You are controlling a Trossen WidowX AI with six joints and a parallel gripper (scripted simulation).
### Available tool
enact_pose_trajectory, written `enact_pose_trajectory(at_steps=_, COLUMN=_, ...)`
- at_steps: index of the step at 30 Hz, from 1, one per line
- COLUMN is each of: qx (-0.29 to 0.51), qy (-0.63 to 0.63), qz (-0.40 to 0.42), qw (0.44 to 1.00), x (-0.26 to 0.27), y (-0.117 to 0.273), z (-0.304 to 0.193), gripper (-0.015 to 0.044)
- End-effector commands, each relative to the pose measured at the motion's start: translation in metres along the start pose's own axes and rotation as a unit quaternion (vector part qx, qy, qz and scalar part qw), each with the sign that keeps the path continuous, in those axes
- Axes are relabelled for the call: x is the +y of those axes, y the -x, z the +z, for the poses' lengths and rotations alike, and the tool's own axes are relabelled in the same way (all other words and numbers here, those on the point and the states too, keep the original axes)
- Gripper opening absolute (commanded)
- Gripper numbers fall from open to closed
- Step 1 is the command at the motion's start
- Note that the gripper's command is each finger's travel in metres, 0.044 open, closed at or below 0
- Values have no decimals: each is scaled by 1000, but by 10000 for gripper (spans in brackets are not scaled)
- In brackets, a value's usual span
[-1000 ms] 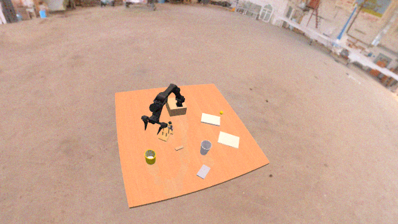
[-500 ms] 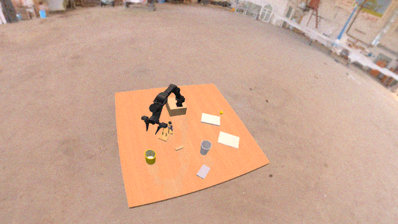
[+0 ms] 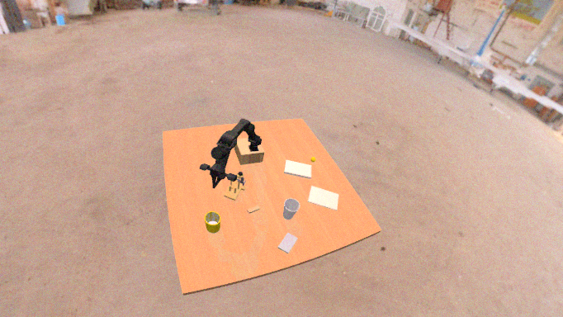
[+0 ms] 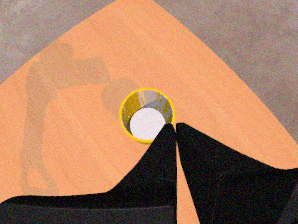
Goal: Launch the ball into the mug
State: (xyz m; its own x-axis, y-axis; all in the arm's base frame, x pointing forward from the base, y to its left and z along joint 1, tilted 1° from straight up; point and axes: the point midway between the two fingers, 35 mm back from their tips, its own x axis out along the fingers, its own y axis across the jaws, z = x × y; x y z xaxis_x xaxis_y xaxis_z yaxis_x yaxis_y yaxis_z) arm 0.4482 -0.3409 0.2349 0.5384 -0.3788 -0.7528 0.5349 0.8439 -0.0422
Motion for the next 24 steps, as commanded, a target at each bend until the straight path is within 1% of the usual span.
enact_pose_trajectory(at_steps=1, qx=1, qy=3, qz=2, qw=1000, x=0, y=-1, z=0, gripper=0)
enact_pose_trajectory(at_steps=5, qx=15, qy=17, qz=1, qw=1000, x=7, y=-3, z=-8, gripper=0)
enact_pose_trajectory(at_steps=15, qx=109, qy=118, qz=-5, qw=987, x=51, y=-14, z=-64, gripper=0)
enact_pose_trajectory(at_steps=24, qx=190, qy=218, qz=-8, qw=957, x=82, y=-14, z=-118, gripper=0)
